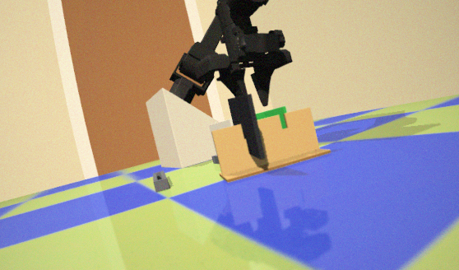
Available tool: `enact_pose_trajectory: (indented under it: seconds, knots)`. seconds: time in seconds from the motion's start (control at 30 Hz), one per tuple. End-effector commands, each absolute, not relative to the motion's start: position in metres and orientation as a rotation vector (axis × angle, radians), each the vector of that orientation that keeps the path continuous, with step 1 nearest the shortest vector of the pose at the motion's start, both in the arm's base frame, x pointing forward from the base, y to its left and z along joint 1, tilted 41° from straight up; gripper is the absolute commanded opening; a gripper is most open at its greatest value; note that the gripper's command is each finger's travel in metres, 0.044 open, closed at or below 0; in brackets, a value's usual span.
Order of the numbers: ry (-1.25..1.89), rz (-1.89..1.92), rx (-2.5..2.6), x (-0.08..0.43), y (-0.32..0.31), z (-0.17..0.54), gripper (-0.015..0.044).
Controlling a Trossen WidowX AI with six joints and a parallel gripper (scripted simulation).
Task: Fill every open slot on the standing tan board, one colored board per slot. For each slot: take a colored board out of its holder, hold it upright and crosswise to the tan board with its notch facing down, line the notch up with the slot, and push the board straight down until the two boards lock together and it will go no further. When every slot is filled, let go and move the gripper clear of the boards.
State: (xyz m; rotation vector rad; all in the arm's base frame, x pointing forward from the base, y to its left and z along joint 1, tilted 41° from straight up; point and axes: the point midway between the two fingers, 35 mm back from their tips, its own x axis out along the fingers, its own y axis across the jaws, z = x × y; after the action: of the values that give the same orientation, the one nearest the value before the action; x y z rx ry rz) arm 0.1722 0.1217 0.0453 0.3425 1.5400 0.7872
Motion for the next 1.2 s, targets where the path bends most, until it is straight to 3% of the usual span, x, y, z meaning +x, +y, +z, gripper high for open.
enact_pose_trajectory:
  seconds: [0.0,1.07,1.17]
  knots:
    - [1.551,0.788,0.351,0.169,0.127,0.039,0.0186]
    - [1.551,0.790,0.353,0.161,0.158,0.003,0.0186]
    - [1.551,0.790,0.353,0.161,0.158,0.003,0.0107]
